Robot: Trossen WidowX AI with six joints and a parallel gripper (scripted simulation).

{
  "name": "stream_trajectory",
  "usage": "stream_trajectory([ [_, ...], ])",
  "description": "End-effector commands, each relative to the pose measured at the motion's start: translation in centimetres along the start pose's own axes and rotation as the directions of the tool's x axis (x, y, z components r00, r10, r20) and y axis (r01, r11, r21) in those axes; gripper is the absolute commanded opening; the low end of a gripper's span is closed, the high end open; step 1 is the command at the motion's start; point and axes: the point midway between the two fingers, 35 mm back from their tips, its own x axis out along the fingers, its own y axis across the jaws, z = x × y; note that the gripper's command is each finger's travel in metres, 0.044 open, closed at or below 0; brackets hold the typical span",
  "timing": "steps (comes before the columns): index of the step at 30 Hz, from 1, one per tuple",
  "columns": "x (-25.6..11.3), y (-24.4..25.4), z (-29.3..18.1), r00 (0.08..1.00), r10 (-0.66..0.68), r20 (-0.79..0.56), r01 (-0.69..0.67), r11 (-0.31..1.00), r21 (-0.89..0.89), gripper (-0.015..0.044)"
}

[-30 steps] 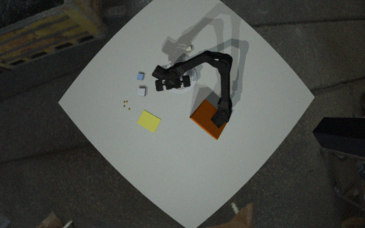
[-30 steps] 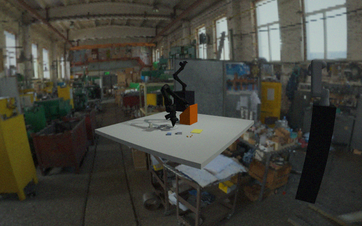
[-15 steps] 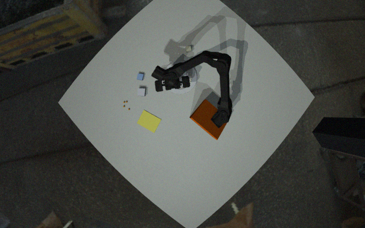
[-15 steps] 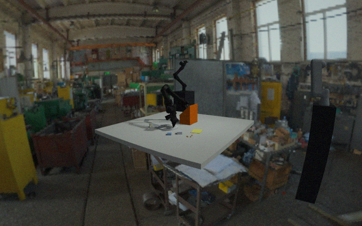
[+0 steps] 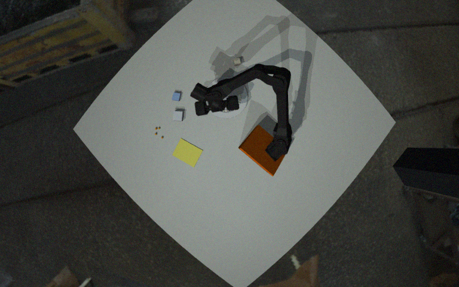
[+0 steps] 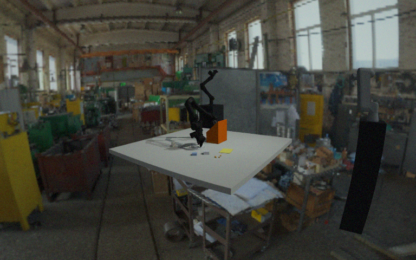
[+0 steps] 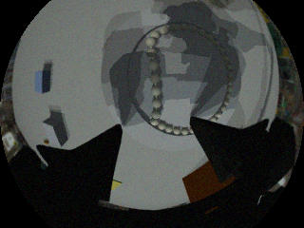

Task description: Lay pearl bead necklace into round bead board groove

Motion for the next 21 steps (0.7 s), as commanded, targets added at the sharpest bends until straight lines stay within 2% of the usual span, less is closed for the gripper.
stream_trajectory([
  [1, -0.3, 0.0, 0.0, 1.0, 0.002, 0.002, -0.002, 1.0, 0.001, 0.044],
  [18, -0.5, 0.0, 0.0, 1.0, 0.002, 0.003, -0.002, 1.0, 0.0, 0.044],
  [21, -0.9, 0.2, 1.2, 1.0, 0.003, 0.003, -0.003, 0.999, 0.032, 0.0361],
])
